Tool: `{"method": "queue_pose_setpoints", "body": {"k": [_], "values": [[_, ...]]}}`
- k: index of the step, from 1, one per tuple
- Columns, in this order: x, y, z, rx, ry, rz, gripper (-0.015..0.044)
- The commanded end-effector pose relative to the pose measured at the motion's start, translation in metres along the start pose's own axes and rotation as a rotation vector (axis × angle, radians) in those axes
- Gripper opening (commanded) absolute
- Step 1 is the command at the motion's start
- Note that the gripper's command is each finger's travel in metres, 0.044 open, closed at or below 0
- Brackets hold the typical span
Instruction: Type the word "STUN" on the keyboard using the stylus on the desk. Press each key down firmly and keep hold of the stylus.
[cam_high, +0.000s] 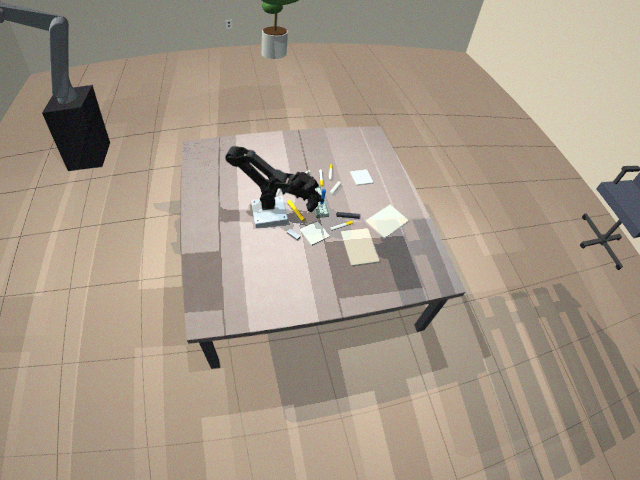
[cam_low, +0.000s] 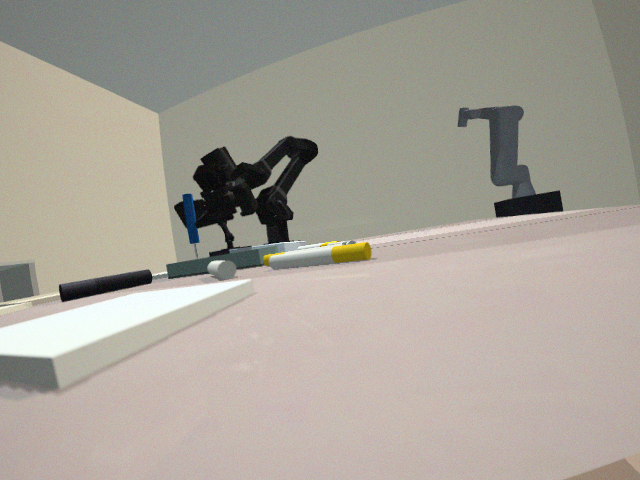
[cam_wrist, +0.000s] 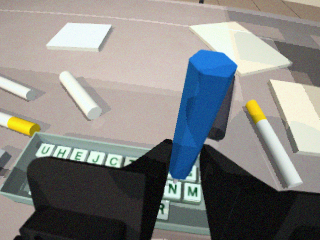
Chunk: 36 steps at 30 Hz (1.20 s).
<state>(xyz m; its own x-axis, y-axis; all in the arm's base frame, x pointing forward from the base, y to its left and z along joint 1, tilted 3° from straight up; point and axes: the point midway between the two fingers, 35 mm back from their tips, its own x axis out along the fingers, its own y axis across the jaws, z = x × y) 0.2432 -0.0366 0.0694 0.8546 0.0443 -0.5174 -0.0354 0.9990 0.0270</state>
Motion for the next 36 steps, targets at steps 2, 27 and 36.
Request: {"method": "queue_pose_setpoints", "body": {"k": [2, 27, 36], "values": [[0.0004, 0.0002, 0.0005, -0.004, -0.004, 0.003, 0.0081], [-0.0012, 0.0012, -0.0011, -0.004, -0.004, 0.003, 0.0081], [0.0015, 0.0013, -0.0062, -0.004, -0.004, 0.003, 0.0081]]}}
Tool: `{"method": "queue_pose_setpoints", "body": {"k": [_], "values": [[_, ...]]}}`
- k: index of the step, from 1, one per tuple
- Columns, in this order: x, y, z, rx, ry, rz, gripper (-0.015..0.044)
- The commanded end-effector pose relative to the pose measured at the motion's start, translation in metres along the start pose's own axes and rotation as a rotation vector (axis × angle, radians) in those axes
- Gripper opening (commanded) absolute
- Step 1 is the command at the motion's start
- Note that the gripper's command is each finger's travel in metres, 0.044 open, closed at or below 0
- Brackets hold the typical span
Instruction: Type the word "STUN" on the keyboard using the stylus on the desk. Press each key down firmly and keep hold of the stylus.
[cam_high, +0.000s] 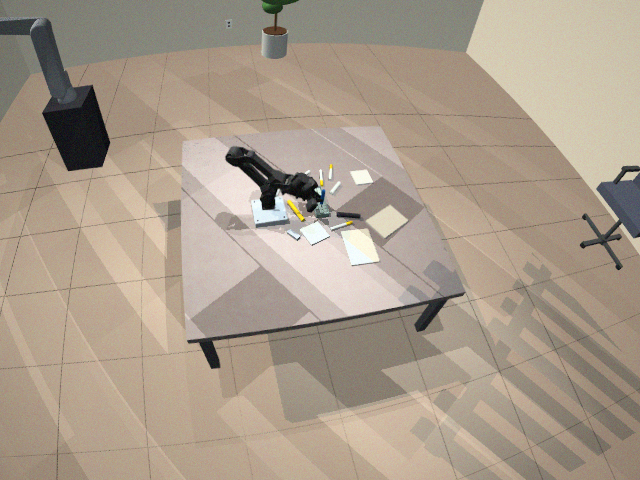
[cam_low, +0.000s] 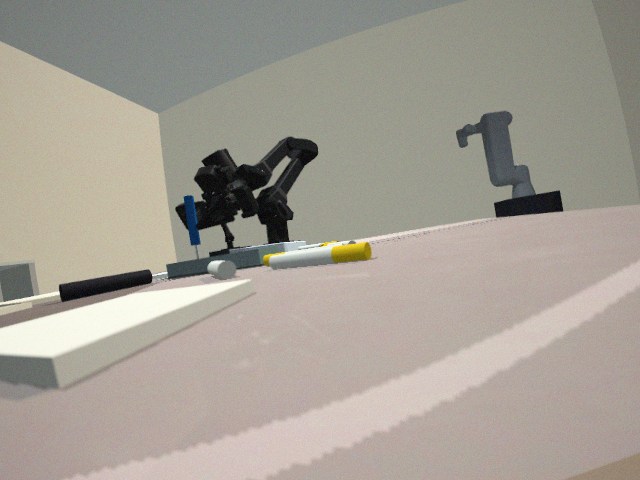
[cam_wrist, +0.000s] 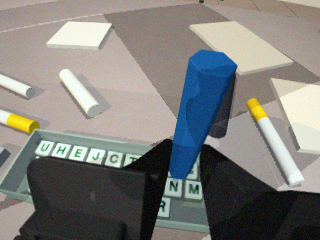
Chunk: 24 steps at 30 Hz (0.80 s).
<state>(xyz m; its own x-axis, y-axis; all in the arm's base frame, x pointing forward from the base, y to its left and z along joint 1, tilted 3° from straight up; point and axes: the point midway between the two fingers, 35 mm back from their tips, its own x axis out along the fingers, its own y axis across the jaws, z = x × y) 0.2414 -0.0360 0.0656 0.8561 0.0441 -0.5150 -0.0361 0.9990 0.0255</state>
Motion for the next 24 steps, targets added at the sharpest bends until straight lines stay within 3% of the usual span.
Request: {"method": "queue_pose_setpoints", "body": {"k": [1, 24], "values": [[0.001, 0.001, -0.003, -0.003, -0.001, 0.004, 0.0081], [0.007, 0.001, -0.013, -0.003, -0.001, 0.004, 0.0081]]}}
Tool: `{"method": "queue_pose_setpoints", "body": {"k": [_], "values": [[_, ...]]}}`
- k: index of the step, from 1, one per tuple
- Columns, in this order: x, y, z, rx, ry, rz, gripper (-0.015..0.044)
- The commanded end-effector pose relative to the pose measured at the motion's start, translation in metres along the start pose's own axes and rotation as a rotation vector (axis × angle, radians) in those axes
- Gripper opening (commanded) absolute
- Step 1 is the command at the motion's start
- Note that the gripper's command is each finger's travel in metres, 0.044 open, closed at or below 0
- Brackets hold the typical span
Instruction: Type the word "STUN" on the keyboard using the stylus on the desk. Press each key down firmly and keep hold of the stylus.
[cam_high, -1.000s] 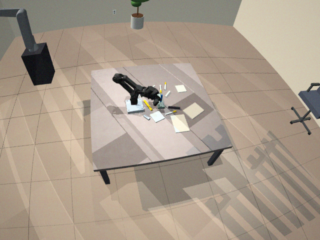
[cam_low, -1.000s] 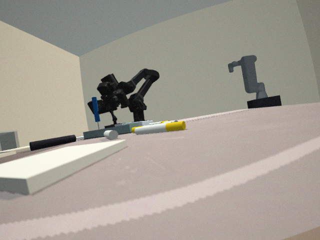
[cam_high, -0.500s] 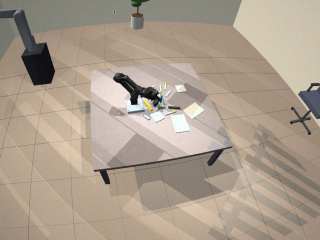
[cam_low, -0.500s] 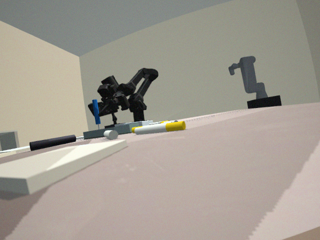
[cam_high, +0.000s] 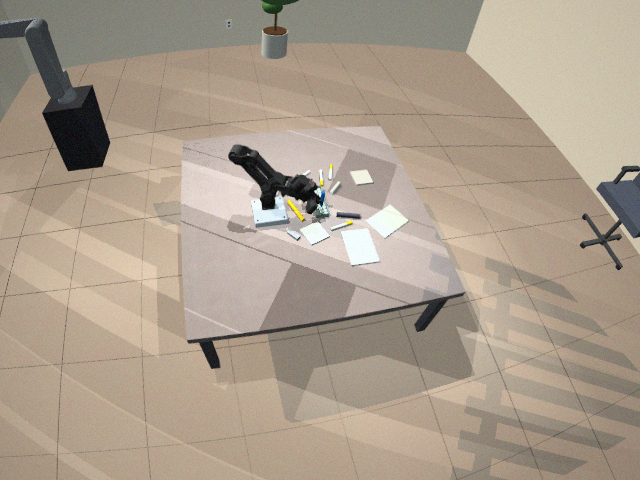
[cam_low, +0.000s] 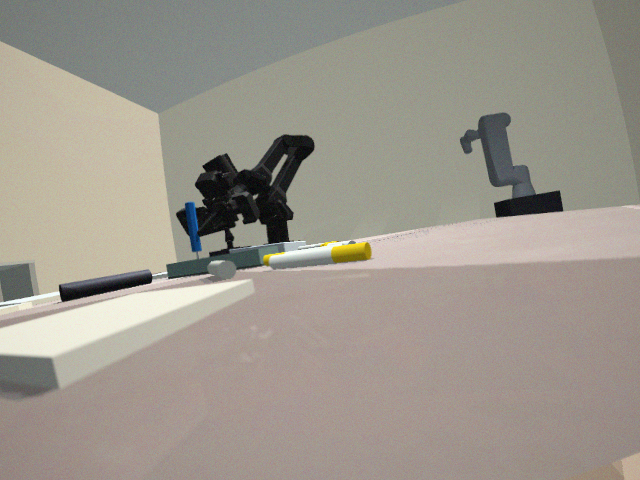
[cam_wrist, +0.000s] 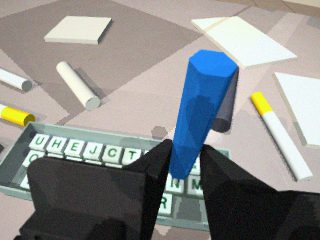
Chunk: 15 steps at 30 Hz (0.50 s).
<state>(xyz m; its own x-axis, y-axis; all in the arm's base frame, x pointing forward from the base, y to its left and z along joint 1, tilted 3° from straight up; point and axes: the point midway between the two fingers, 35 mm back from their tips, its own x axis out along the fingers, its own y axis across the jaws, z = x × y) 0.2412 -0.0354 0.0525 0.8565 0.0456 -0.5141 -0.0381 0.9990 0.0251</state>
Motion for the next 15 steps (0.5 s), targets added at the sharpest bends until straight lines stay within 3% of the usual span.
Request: {"method": "queue_pose_setpoints", "body": {"k": [1, 15], "values": [[0.001, 0.000, -0.001, -0.001, 0.000, 0.002, 0.0081], [-0.006, 0.000, 0.013, -0.001, 0.000, 0.002, 0.0081]]}}
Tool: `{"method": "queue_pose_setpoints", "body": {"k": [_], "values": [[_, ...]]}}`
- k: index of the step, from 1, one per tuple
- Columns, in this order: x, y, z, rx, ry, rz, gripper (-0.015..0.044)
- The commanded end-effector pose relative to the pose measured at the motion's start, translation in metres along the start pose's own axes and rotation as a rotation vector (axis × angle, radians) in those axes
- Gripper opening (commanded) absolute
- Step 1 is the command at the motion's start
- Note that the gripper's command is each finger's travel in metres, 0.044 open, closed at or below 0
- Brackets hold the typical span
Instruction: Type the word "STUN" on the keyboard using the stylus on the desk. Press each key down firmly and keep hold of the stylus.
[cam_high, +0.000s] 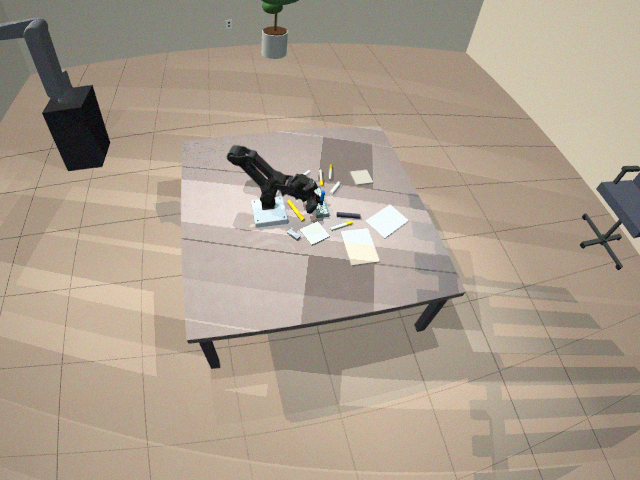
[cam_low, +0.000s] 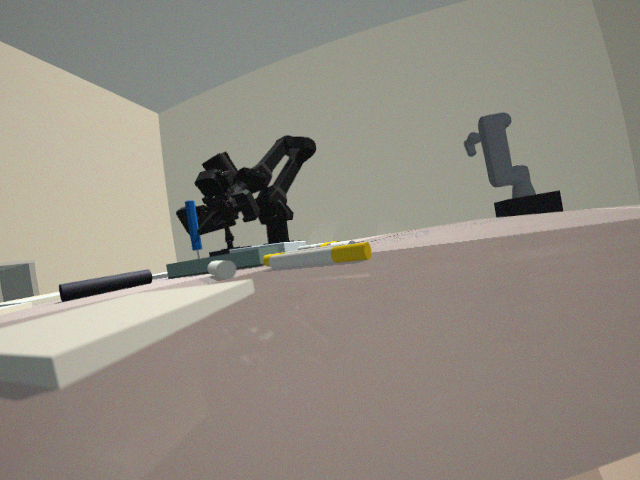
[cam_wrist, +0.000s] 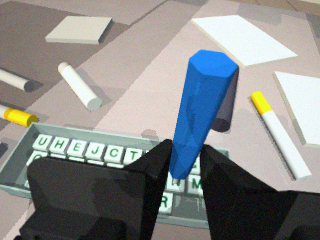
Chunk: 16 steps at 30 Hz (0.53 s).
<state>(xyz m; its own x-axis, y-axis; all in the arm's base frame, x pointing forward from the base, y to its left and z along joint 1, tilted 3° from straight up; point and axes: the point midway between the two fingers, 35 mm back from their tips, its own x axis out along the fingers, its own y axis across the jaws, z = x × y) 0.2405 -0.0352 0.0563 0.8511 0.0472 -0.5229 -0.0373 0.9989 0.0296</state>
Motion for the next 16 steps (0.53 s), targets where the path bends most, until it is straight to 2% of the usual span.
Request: {"method": "queue_pose_setpoints", "body": {"k": [1, 7, 16], "values": [[-0.005, 0.000, 0.013, -0.006, -0.011, 0.000, 0.0081], [-0.017, 0.001, 0.029, -0.006, -0.011, 0.000, 0.0081], [-0.016, 0.000, 0.026, -0.002, -0.009, -0.003, 0.0081]]}}
